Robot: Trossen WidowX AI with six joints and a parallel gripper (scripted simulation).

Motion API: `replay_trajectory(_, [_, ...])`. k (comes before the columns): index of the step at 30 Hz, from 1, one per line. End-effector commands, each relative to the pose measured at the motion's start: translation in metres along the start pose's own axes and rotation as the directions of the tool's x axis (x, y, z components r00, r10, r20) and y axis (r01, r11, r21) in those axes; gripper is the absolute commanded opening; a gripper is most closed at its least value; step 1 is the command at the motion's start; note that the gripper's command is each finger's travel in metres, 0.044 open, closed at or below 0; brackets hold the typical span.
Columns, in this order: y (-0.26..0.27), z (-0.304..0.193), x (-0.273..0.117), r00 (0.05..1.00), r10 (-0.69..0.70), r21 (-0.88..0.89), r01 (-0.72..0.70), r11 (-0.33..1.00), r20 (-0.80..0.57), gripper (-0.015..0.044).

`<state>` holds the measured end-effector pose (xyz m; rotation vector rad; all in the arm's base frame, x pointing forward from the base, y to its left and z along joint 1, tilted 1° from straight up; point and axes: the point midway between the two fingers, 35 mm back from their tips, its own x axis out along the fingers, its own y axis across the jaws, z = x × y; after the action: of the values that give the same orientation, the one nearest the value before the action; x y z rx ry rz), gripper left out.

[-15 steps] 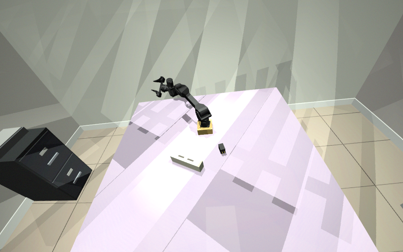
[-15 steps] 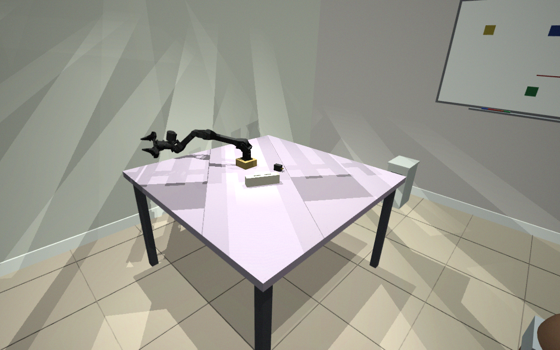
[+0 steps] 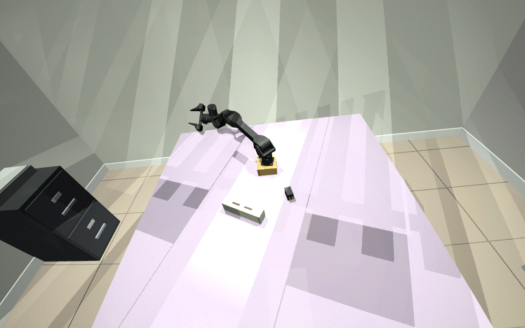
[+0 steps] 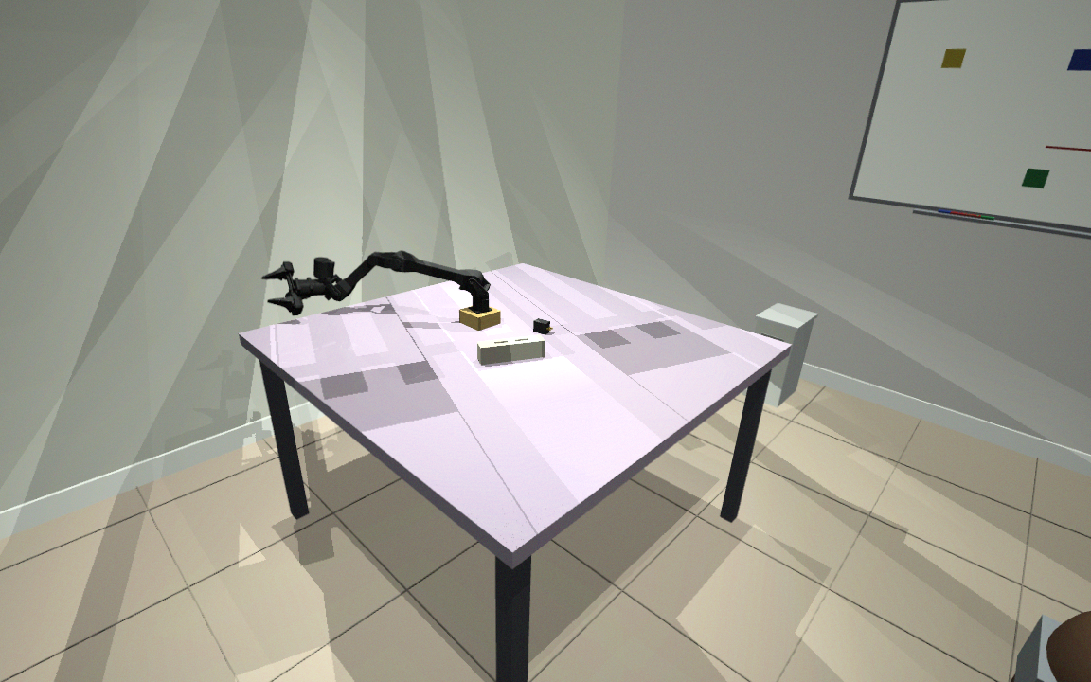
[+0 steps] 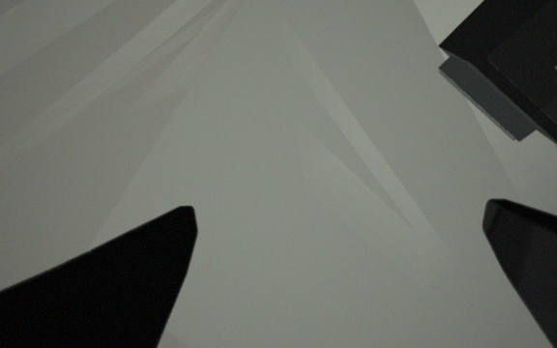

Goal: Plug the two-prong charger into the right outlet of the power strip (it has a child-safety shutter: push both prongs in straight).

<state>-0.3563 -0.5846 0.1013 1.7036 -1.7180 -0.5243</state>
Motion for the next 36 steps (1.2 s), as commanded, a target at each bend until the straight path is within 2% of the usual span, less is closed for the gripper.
replay_trajectory(1, [-0.009, -0.019, 0.016, 1.0, -0.021, -0.021, 0.021, 1.0, -0.007, 0.044])
replay_trajectory(20, [-0.109, -0.11, 0.082, 0.979, -0.201, -0.092, 0.197, 0.976, -0.043, 0.044])
replay_trajectory(36, [-0.197, -0.195, 0.108, 0.93, -0.359, -0.189, 0.34, 0.921, -0.076, 0.044])
